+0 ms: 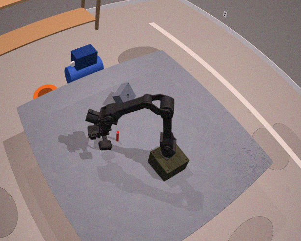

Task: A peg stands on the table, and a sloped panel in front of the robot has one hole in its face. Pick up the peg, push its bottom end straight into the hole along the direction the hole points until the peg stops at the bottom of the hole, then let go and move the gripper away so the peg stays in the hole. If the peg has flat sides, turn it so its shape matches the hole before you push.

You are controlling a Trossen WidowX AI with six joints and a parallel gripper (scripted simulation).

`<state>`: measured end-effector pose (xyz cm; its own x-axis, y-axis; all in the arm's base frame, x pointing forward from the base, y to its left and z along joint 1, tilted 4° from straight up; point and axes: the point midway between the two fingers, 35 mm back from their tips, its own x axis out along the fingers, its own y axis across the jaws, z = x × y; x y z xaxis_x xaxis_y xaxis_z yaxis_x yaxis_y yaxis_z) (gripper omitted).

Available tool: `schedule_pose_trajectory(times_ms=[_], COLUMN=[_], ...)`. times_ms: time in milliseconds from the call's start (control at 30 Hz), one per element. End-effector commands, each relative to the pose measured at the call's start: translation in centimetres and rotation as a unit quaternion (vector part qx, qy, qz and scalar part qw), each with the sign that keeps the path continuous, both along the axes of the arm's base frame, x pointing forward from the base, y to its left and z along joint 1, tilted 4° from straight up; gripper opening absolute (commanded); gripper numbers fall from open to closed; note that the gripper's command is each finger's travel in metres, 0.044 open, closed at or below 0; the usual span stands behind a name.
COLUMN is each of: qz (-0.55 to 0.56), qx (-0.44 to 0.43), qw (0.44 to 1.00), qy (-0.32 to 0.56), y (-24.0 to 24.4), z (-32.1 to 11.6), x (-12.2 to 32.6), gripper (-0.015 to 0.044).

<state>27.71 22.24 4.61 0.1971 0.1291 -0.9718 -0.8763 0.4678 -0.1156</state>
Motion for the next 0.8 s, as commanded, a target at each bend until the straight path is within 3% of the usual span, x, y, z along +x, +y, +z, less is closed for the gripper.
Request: schedule_pose_trajectory(times_ms=[0,767], qz=[-0.054,-0.309], qx=[-0.004,-0.019], qw=[0.998,0.944], qy=[0.024,0.117], y=[-2.0,-11.3], z=[-0.5,-1.9], x=[0.3,0.8], gripper=[0.0440,0.0440])
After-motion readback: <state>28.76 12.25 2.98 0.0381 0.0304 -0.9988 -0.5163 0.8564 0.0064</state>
